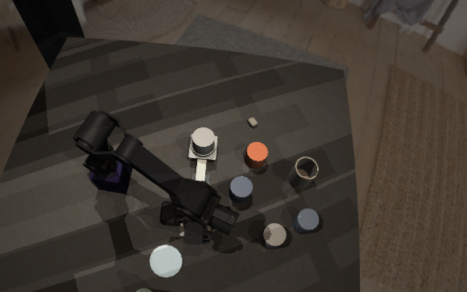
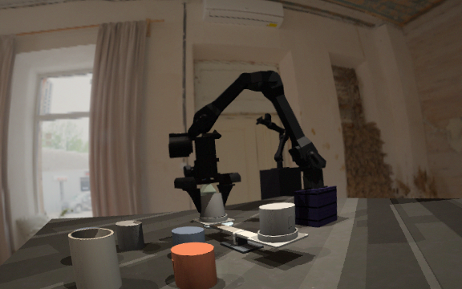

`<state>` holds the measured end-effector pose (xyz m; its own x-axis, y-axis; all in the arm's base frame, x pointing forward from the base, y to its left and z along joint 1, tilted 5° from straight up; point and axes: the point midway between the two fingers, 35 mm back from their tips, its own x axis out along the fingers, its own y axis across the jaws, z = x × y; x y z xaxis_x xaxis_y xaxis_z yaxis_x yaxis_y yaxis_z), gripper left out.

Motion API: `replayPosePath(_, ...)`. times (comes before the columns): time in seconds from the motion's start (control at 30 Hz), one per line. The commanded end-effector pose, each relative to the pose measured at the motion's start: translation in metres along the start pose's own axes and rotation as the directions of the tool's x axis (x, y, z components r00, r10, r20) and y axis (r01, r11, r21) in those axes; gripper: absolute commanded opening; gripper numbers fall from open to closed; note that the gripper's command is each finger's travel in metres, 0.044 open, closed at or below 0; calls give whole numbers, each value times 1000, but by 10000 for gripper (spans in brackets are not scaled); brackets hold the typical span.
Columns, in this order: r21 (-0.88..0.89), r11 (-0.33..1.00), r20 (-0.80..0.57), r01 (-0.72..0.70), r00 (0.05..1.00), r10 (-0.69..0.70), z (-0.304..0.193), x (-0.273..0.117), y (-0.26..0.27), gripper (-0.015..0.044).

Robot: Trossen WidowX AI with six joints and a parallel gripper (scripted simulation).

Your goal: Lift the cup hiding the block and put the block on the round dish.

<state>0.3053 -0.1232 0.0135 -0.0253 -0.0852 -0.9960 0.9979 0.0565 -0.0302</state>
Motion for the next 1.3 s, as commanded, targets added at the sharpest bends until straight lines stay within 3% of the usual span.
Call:
replayPosePath(0.0,4,1000,8,-25,1000,25,2,-11,5,0)
replayPosePath(1.27,4,1000,8,-25,1000,25,2,-60,4,0)
